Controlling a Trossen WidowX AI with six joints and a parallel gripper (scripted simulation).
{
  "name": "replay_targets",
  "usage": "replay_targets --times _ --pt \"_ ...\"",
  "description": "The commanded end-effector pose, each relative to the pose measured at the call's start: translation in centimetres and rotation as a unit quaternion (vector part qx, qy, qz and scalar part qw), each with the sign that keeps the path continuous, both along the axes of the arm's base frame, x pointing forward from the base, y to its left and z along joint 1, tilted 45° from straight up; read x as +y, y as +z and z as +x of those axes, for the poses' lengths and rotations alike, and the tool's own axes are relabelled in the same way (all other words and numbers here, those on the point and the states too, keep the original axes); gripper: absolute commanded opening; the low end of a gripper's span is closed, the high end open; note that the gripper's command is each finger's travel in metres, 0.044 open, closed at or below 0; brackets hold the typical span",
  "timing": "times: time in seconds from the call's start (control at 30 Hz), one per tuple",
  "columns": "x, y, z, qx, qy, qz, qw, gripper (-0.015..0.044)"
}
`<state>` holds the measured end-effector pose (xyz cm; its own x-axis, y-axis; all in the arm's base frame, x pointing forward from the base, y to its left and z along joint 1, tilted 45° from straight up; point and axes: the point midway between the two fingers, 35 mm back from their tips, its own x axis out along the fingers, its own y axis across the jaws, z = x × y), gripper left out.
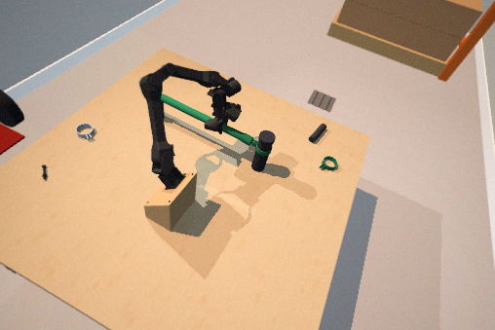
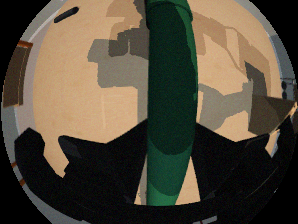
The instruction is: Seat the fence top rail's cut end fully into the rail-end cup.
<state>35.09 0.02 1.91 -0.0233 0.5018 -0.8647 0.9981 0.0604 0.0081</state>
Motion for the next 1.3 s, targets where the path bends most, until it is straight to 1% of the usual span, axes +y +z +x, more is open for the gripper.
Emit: replay_targets --times 0.0,0.23,0.57,0.7,0.8,0.9,1.07,1.27 --pt "0.0 0.0 0.0 0.0 0.0 0.0 1.0 0.0" --pt "0.0 0.0 0.0 0.0 0.0 0.0 1.0 0.0" --pt "0.0 0.1 0.0 0.0 0.0 0.0 1.0 0.0263" --pt "0.0 1.6 0.0 0.0 0.0 0.0 1.0 0.0368" --pt "0.1 3.7 0.0 0.0 0.001 0.001 1.0 0.044" --pt "0.1 5.5 -0.2 0.0 0.001 0.001 1.0 0.044" --pt "0.0 5.3 0.0 -0.005 0.001 0.0 1.0 0.044" --pt "-2.1 9.1 -0.3 -0.004 0.001 0.0 1.0 0.044"
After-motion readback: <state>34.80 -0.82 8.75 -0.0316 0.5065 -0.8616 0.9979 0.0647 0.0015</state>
